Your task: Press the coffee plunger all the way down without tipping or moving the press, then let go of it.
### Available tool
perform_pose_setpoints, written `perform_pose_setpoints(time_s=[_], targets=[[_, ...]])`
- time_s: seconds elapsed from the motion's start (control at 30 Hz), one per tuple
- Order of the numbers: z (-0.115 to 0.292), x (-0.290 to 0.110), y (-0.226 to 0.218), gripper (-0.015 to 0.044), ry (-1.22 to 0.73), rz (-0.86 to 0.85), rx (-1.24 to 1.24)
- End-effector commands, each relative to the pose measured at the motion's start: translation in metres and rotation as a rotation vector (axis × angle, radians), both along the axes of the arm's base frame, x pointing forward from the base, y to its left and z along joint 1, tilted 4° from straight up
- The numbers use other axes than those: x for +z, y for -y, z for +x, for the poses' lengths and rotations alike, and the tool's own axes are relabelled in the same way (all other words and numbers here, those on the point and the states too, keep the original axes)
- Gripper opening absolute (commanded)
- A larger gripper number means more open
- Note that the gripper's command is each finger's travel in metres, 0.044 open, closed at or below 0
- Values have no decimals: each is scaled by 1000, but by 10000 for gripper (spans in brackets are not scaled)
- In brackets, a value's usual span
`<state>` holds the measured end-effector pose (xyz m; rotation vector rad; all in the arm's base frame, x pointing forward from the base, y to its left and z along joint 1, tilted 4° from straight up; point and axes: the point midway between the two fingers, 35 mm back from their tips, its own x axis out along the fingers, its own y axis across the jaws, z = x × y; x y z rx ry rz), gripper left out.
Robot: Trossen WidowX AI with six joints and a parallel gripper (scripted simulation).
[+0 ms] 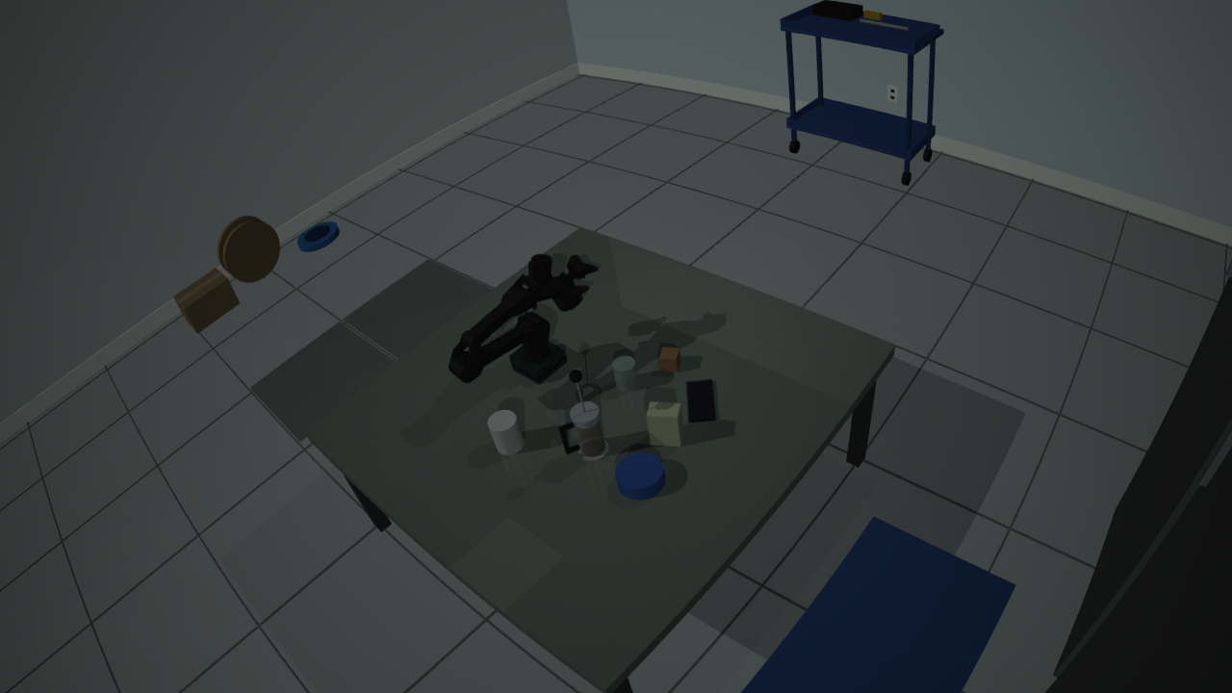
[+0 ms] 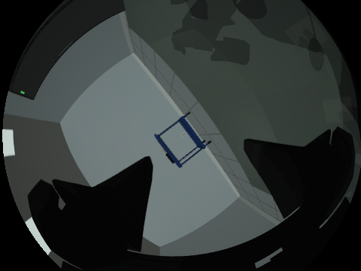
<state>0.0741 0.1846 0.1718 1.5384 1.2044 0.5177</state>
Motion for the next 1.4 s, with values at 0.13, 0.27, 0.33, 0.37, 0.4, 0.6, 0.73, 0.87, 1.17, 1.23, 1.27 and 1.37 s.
perform_pose_setpoints(time_s=[0.13,0.27,0.33,0.37,0.4,0.6,0.73,0.87,1.17,1.23,1.27,1.37], targets=[[18,9,5,440,62,-56,-69],[42,23,13,440,152,-134,-155],[57,33,19,440,214,-183,-207],[65,38,24,440,243,-216,-236],[73,43,29,440,274,-251,-263],[120,71,68,440,424,-497,-415],[147,89,101,440,494,-679,-499],[170,107,141,440,536,-873,-567],[197,140,245,440,521,-1295,-653],[198,146,271,440,501,-1393,-654],[197,149,284,440,489,-1442,-653],[191,157,323,440,444,-1584,-636]])
